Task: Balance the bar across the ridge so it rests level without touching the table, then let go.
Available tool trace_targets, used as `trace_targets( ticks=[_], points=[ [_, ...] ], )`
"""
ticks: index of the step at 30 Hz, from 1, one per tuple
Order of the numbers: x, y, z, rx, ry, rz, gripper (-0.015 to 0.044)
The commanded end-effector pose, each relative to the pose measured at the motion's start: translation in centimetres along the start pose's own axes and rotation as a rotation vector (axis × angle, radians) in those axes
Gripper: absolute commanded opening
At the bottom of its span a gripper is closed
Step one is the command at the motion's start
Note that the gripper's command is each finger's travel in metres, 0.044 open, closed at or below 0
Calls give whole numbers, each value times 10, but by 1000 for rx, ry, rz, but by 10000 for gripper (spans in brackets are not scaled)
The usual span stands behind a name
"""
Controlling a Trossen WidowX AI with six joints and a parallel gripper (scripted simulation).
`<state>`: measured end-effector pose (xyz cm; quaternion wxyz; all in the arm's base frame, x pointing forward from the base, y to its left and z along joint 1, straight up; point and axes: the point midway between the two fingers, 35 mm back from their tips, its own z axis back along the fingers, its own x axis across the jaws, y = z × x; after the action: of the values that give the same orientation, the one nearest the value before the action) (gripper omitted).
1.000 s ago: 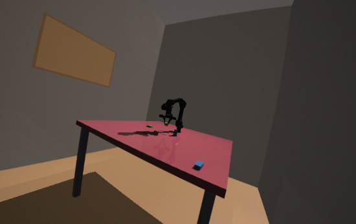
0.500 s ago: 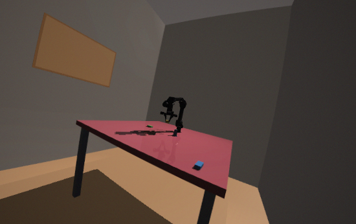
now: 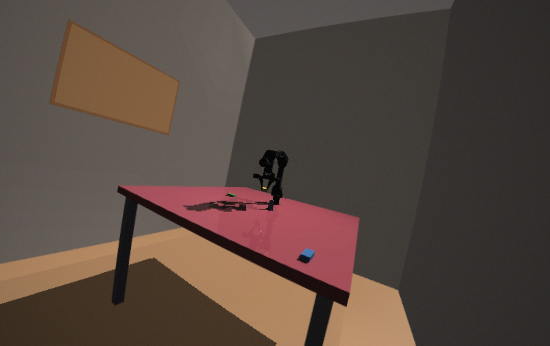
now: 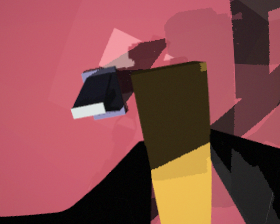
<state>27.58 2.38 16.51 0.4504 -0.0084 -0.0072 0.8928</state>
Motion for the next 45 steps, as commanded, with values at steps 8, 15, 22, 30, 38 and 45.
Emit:
trace_targets(
  ticks=[8, 15, 22, 30, 38, 45],
  points=[
    [32, -25, 2, -5, 2, 3, 0],
    [55, -38, 2, -6, 0, 6, 0],
    [65, -43, 1, -7, -1, 8, 0],
    [66, -45, -11, -7, -1, 8, 0],
    [66, -44, -24, -7, -1, 8, 0],
    [66, -43, -36, -7, -1, 8, 0]
  ],
)
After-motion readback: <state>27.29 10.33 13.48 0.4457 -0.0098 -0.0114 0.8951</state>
